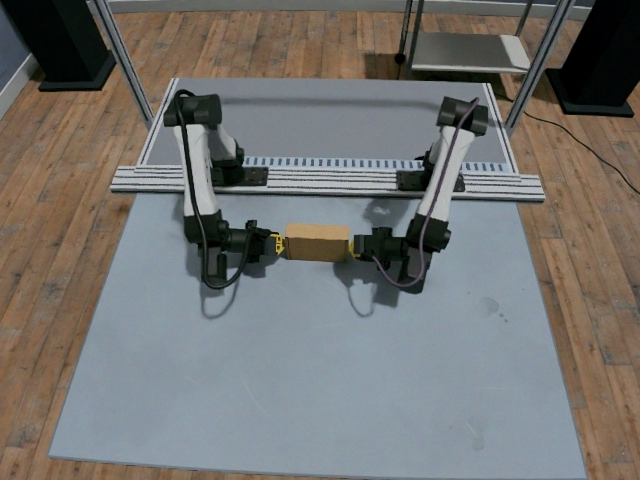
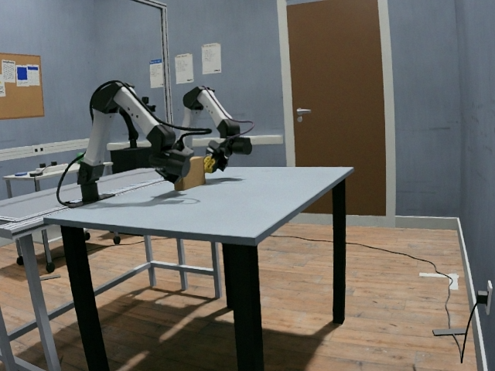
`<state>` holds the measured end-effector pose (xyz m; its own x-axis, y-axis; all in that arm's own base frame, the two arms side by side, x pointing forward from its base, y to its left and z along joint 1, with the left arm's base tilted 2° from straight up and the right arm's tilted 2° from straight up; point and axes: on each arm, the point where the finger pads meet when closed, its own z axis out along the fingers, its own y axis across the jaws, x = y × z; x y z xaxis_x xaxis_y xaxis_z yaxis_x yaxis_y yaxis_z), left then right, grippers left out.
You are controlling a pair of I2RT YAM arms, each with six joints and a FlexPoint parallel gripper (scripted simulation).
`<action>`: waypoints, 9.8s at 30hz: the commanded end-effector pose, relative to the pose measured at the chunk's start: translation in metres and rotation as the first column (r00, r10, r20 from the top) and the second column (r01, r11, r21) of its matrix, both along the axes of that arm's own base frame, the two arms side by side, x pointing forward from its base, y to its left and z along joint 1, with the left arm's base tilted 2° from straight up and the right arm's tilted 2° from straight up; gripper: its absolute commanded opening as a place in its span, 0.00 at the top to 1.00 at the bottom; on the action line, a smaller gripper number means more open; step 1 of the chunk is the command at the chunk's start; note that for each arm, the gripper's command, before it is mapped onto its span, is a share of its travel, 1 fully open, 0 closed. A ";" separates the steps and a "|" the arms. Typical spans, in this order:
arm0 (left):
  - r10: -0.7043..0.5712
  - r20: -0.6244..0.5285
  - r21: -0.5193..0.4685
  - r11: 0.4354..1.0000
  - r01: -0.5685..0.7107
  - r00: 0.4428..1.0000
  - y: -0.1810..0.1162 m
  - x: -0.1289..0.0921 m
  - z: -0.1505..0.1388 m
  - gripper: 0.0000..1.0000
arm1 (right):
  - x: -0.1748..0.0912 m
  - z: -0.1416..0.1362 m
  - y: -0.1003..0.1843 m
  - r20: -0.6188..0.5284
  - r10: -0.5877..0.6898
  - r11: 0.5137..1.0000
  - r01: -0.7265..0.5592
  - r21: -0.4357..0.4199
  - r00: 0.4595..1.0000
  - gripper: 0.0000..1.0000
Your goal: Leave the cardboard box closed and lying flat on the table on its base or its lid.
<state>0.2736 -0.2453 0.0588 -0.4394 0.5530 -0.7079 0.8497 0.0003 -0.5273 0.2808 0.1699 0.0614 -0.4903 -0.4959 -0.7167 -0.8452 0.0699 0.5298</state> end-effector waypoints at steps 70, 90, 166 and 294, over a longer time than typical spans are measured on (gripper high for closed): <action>-0.024 0.082 -0.042 0.999 0.027 0.996 -0.016 0.006 0.041 1.00 | 0.002 0.030 0.010 0.046 0.018 1.000 -0.019 0.016 0.999 1.00; -0.026 0.067 -0.030 0.999 0.028 0.997 -0.012 -0.004 0.032 1.00 | 0.000 0.029 0.010 0.066 0.018 1.000 -0.019 0.015 0.998 1.00; -0.033 0.327 -0.038 0.998 0.048 0.945 -0.012 0.004 0.033 1.00 | 0.006 0.027 0.010 0.304 0.026 1.000 -0.027 -0.001 0.952 1.00; -0.028 0.809 -0.031 0.995 0.091 0.587 -0.013 0.021 0.033 1.00 | 0.024 0.026 0.010 0.799 0.056 0.998 -0.033 -0.045 0.598 1.00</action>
